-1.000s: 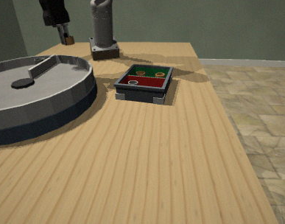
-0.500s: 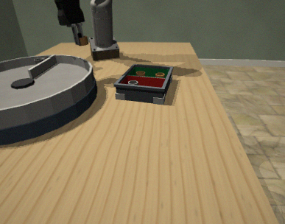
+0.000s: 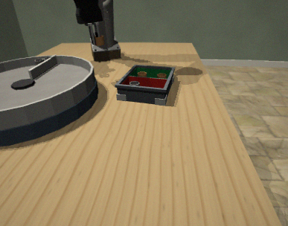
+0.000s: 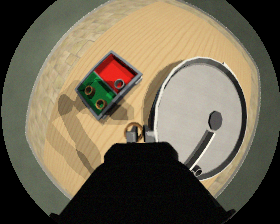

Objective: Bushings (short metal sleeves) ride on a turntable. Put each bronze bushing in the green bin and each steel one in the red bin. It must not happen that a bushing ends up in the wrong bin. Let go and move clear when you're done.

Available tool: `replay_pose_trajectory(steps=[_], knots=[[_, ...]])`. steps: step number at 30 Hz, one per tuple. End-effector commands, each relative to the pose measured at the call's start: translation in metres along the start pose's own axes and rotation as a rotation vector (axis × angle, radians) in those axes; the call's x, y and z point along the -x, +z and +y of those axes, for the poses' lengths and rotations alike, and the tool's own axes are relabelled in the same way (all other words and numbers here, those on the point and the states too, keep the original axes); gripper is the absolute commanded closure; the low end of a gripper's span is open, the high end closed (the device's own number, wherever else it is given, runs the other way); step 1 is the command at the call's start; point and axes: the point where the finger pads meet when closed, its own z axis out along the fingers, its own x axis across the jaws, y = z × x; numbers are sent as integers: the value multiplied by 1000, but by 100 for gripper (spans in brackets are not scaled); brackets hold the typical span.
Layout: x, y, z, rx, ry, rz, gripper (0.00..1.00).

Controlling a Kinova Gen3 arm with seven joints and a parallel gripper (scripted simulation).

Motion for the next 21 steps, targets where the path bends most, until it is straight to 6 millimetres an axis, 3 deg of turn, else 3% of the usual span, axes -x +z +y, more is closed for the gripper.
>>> replay_pose_trajectory(steps=[1,8,16,21], knots=[[-5,-2,0,23,126,51,100],[27,1,-25,17,266,47,100],[36,1,-33,18,325,53,100],[70,4,-58,14,480,53,100]])
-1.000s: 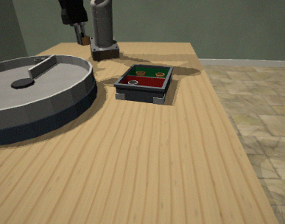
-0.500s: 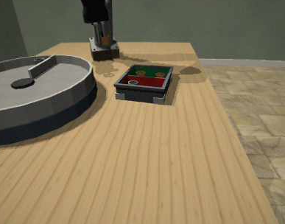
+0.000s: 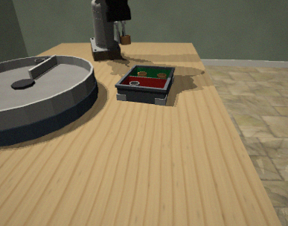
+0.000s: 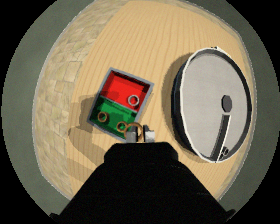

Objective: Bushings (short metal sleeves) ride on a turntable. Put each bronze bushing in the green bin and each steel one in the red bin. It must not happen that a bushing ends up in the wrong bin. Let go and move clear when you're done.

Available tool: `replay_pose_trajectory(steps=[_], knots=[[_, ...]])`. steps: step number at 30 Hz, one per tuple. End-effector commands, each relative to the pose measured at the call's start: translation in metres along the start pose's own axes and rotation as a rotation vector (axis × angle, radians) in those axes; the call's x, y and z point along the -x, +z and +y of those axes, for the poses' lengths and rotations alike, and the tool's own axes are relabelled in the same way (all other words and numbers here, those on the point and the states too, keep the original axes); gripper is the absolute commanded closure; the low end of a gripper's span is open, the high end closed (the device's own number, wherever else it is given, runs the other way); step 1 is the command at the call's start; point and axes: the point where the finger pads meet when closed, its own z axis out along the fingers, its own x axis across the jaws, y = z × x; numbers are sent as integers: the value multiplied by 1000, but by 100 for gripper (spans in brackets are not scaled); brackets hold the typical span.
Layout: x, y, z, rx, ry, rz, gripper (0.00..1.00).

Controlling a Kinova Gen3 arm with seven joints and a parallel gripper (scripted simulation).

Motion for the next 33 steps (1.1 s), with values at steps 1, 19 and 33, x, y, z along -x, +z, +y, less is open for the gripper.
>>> replay_pose_trajectory(steps=[1,19,33], knots=[[4,2,-5,0,141,56,100],[64,5,-25,-7,380,56,100],[63,5,-25,-7,380,55,100]])
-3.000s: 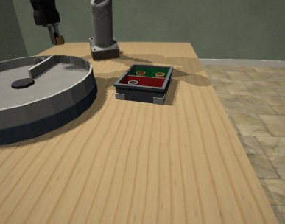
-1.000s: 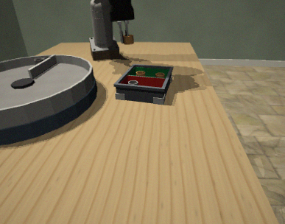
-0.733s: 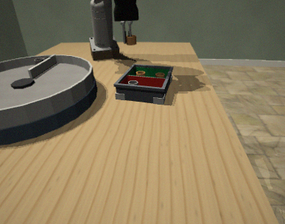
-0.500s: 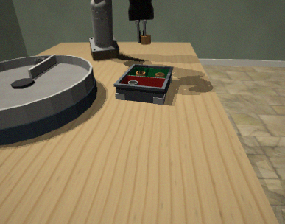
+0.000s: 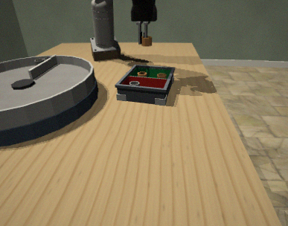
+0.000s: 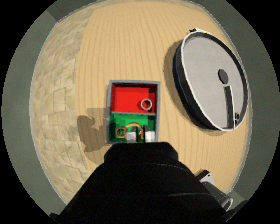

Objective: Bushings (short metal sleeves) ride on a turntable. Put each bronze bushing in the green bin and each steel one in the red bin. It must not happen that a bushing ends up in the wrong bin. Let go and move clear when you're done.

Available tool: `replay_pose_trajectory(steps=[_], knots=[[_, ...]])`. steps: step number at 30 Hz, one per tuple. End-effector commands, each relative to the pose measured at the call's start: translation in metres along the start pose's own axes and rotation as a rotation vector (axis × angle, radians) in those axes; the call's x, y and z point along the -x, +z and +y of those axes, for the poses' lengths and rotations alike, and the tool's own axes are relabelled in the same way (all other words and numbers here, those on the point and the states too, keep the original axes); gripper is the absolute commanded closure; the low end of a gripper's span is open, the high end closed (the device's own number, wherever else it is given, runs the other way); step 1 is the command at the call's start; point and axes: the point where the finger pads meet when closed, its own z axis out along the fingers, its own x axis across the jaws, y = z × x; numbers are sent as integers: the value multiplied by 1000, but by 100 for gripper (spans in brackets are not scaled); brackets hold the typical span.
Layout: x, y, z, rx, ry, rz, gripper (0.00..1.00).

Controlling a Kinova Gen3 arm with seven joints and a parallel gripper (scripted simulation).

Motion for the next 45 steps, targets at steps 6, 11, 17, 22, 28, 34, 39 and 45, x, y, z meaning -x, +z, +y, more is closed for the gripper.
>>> replay_pose_trajectory(steps=[6,11,17,22,28,34,39,45], knots=[[0,16,0,0,0,-1,100],[0,27,0,0,0,-1,100],[0,49,0,0,0,-1,100],[0,60,0,0,0,-1,100],[0,81,0,0,0,-1,100],[0,81,0,0,0,-1,100],[0,82,-1,-2,1,-1,100],[1,87,0,-1,1,-1,100]])
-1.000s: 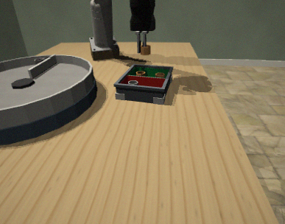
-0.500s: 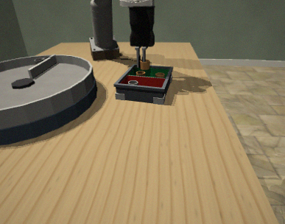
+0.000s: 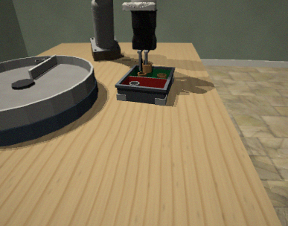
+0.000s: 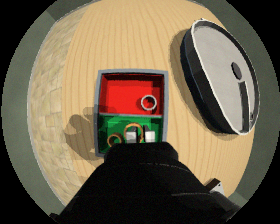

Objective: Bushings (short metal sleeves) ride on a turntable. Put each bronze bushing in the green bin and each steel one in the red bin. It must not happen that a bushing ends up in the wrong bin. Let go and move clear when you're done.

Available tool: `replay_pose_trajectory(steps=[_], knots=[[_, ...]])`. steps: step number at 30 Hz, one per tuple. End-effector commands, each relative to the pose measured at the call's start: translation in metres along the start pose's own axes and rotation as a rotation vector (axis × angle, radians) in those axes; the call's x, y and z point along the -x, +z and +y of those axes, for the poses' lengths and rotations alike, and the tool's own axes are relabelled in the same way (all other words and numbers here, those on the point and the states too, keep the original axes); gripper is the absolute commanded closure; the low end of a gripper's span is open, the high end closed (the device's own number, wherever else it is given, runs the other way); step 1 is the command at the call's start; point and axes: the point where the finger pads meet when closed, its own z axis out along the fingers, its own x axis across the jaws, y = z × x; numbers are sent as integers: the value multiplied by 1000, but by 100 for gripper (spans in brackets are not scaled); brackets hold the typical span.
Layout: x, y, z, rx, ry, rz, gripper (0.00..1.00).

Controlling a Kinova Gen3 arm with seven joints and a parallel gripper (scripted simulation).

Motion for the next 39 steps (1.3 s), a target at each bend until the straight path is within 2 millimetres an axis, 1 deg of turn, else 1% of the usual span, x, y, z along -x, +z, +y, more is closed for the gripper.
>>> replay_pose_trajectory(steps=[1,8,18,30,39], knots=[[1,2,2,4,-4,1,100],[1,9,3,5,-4,1,100],[1,9,3,5,-4,1,100],[1,19,3,5,-4,1,100],[1,21,3,5,-4,1,100]])
